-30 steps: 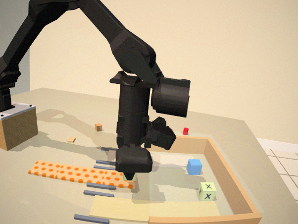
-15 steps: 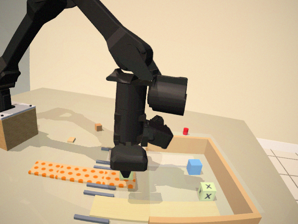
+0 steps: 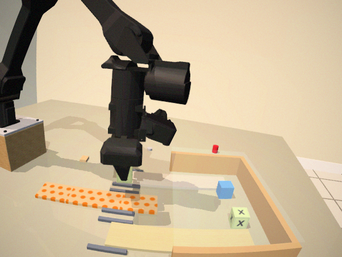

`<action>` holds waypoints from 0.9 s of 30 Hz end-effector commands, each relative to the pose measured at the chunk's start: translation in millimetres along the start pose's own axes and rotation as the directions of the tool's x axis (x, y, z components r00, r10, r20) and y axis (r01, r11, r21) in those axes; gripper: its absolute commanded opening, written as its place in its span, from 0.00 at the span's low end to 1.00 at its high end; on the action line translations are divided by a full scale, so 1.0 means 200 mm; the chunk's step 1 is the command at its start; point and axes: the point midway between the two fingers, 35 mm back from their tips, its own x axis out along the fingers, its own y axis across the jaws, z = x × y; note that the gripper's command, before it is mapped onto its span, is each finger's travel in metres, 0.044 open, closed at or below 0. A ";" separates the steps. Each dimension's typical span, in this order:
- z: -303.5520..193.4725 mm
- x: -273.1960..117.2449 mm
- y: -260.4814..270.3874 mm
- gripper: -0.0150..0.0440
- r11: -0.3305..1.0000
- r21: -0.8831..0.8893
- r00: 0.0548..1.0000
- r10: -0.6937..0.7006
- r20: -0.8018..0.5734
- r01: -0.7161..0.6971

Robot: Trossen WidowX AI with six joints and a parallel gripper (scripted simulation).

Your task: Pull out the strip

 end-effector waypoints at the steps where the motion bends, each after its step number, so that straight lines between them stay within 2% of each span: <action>1: -0.03 -0.02 0.01 0.25 1.000 -0.007 1.000 -0.004 0.005 0.004; 22: -0.35 -0.01 0.13 0.25 1.000 -0.007 1.000 -0.002 0.000 0.002; 27: -0.35 -0.14 0.13 0.25 1.000 -0.007 1.000 -0.002 0.000 0.002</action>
